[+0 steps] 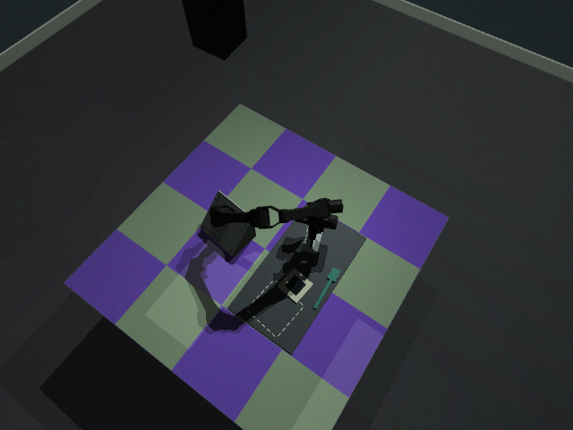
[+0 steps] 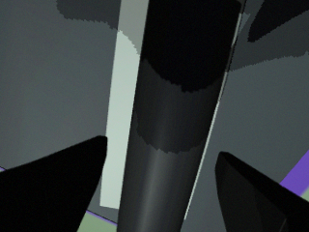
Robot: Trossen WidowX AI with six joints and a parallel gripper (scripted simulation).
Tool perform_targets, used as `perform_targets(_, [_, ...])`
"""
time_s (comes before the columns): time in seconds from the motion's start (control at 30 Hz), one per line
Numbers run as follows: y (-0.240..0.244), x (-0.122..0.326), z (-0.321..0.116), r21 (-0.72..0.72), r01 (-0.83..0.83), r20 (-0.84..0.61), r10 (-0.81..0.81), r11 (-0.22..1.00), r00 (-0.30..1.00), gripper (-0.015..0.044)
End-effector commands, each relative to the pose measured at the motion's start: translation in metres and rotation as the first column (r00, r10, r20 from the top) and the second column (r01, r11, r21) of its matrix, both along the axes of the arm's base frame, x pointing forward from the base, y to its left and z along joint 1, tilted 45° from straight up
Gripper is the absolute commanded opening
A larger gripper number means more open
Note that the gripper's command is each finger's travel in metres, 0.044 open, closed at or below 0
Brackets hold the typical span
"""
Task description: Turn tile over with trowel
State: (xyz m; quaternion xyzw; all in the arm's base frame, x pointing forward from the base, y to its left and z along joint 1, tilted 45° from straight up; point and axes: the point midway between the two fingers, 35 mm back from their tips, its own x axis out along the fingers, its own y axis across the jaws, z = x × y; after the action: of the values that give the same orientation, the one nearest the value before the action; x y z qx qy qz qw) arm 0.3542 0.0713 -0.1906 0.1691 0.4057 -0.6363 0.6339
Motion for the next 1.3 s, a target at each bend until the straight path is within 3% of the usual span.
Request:
perform_targets(0.0, [-0.001, 0.000, 0.000, -0.003, -0.006, -0.005, 0.006, 1.000, 1.000, 0.0270])
perform_targets(0.47, [-0.001, 0.000, 0.000, -0.003, -0.006, -0.005, 0.006, 1.000, 1.000, 0.0270])
perform_targets(0.63, [0.028, 0.003, 0.032, -0.002, -0.005, -0.005, 0.005, 1.000, 1.000, 0.0270])
perform_targets(0.83, [0.030, 0.003, 0.034, -0.002, -0.005, -0.005, 0.005, 1.000, 1.000, 0.0270])
perform_targets(0.87, [0.032, 0.006, 0.036, -0.002, -0.020, 0.003, 0.020, 1.000, 1.000, 0.0296])
perform_targets(0.97, [0.038, 0.007, 0.042, 0.000, -0.022, 0.002, 0.022, 1.000, 1.000, 0.0300])
perform_targets(1.27, [0.036, 0.011, 0.033, 0.074, -0.193, -0.080, 0.199, 0.978, 0.977, 0.0300])
